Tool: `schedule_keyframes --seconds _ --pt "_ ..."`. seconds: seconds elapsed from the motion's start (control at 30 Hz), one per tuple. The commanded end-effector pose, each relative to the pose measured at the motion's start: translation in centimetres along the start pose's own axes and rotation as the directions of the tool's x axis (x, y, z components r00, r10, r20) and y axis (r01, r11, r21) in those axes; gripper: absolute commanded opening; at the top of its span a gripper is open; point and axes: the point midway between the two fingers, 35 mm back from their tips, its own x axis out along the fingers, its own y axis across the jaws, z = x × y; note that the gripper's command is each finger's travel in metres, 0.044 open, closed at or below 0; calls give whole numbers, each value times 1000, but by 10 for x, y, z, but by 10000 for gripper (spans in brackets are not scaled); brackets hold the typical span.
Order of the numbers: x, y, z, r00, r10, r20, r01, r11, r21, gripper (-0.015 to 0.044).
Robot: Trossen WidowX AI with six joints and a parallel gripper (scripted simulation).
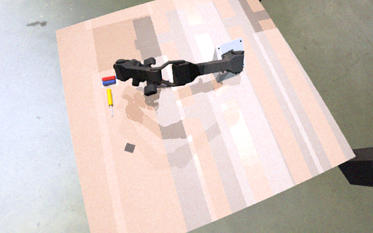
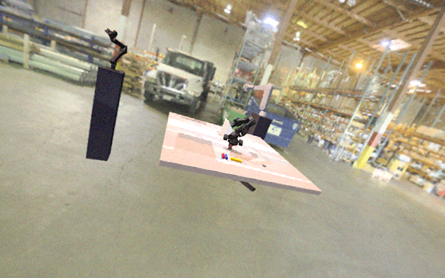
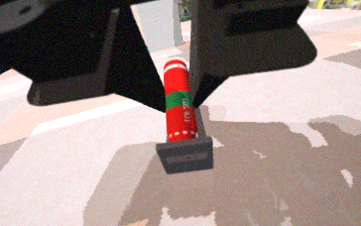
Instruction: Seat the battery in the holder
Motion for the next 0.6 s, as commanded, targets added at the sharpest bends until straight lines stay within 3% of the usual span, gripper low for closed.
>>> schedule_keyframes --seconds 0.0,0.57 --pt "0 0 2 1000 -3 22 3 1000 -1 64" --pt "3 -2 4 997 -12 81 12 1000 3 64"
